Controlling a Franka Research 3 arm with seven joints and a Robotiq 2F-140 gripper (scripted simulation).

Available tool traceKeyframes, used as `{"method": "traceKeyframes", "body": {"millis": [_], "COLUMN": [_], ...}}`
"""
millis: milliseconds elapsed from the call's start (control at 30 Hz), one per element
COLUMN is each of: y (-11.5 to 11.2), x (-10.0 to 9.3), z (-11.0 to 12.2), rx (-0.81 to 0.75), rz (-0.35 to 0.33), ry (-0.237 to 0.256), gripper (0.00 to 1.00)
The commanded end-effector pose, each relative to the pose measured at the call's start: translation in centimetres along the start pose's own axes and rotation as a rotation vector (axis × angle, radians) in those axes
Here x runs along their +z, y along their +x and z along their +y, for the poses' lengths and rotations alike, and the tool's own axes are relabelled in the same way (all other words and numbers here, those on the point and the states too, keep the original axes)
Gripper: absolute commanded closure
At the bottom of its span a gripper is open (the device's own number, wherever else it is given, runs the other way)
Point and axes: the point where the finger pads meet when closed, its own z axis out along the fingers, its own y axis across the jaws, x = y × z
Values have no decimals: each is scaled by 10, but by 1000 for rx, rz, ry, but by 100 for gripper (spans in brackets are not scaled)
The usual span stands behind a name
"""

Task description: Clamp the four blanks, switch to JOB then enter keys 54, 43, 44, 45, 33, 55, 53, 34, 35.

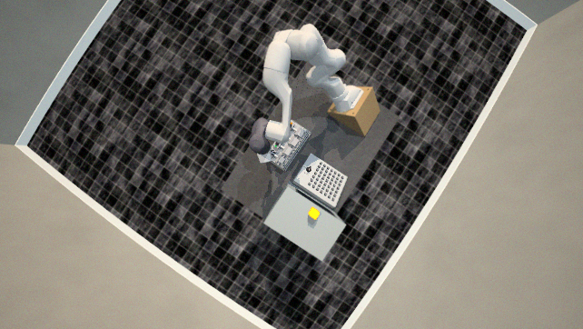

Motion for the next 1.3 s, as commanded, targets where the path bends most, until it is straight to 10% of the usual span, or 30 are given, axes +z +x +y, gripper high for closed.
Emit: {"method": "traceKeyframes", "body": {"millis": [0,1267], "y": [6,7], "x": [11,54], "z": [-2,-2], "rx": [-3,-3], "rz": [18,18], "ry": [3,3], "gripper": [100,100]}}
